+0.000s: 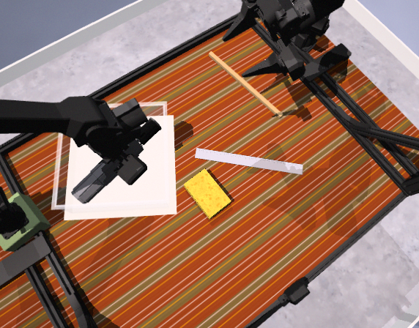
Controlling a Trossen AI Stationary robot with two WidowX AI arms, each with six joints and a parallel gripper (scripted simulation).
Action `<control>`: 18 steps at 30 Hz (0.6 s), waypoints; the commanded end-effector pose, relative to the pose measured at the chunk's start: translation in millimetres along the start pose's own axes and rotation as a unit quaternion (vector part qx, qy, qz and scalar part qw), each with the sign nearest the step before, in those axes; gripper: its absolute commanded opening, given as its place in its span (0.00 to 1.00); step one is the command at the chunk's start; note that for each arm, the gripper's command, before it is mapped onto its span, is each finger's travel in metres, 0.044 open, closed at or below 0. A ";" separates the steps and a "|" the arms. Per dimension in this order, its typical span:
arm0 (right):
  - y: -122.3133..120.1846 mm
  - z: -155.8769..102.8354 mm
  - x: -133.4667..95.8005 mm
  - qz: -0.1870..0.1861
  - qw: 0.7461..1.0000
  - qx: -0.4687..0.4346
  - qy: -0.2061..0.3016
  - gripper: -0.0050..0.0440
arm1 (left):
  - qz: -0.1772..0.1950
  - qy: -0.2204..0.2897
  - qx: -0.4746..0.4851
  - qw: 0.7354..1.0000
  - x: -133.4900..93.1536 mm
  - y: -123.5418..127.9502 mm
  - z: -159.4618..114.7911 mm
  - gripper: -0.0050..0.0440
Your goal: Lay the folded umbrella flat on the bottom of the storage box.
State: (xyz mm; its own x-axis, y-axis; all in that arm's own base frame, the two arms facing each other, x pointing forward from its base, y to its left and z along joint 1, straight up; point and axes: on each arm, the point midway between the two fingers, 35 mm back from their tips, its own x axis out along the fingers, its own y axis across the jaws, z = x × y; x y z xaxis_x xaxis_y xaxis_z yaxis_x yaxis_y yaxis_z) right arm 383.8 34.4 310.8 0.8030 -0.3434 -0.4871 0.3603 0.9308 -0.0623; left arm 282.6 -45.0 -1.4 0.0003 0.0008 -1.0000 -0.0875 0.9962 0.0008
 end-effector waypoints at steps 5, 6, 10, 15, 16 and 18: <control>-0.1 -0.3 0.1 -0.001 1.000 0.001 0.000 0.92 | 0.000 0.000 0.001 1.000 0.3 0.2 -0.2 0.67; -0.1 -0.3 0.1 -0.001 1.000 0.001 0.000 0.92 | 0.000 0.000 0.001 1.000 0.3 0.2 -0.2 0.67; -0.1 -0.3 0.1 -0.001 1.000 0.001 0.000 0.92 | 0.000 0.000 0.001 1.000 0.3 0.2 -0.2 0.68; -0.1 -0.3 0.1 -0.001 1.000 0.001 0.000 0.92 | 0.000 0.000 0.001 1.000 0.3 0.2 -0.2 0.68; -0.1 -0.3 0.1 -0.001 1.000 0.001 0.000 0.92 | 0.000 0.000 0.001 1.000 0.3 0.2 -0.2 0.68; -0.1 -0.3 0.1 -0.001 1.000 0.001 0.000 0.92 | 0.000 0.000 0.001 1.000 0.3 0.2 -0.2 0.68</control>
State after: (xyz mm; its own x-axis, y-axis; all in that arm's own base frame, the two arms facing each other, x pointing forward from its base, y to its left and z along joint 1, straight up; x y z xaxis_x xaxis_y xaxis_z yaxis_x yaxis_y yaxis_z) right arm 383.8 34.2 310.8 0.8028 -0.3438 -0.4871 0.3608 0.9306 -0.0623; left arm 282.3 -44.5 -2.0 -0.0011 0.0011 -1.0000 -0.0888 0.9960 0.0012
